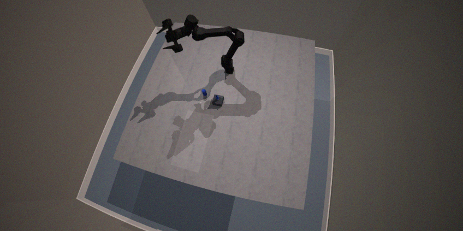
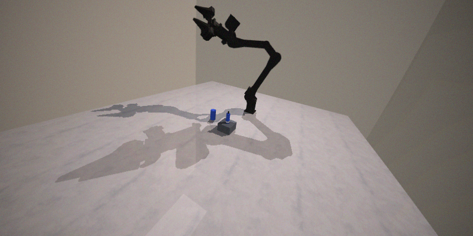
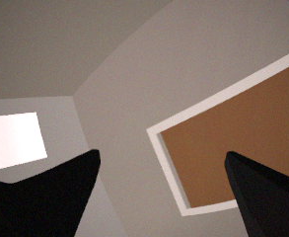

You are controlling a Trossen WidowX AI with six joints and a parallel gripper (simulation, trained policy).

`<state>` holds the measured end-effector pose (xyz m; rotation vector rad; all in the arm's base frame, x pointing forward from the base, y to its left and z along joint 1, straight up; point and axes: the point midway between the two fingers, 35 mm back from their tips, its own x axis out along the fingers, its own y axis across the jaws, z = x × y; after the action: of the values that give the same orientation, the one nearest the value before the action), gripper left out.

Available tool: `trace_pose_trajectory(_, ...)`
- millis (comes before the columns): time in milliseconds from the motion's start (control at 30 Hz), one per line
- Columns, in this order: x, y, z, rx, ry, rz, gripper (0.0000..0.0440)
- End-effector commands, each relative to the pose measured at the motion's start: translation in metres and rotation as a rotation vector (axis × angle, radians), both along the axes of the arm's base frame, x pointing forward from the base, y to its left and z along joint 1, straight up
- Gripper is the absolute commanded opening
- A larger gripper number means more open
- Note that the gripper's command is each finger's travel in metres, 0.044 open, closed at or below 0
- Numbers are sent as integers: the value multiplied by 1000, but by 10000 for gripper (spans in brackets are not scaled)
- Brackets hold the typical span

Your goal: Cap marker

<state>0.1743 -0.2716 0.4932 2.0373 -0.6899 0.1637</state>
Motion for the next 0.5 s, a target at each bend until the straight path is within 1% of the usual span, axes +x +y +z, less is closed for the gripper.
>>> trace_pose_trajectory(0, 1, -1, -2, 8, 5, 3, 376)
trace_pose_trajectory(133, 8, -4, -10, 43, 33, 14, 276)
trace_pose_trajectory(200, 12, -6, -14, 58, 49, 19, 236)
trace_pose_trajectory(233, 14, -6, -16, 65, 58, 22, 233)
trace_pose_trajectory(467, 26, -8, -30, 112, 115, 44, 252)
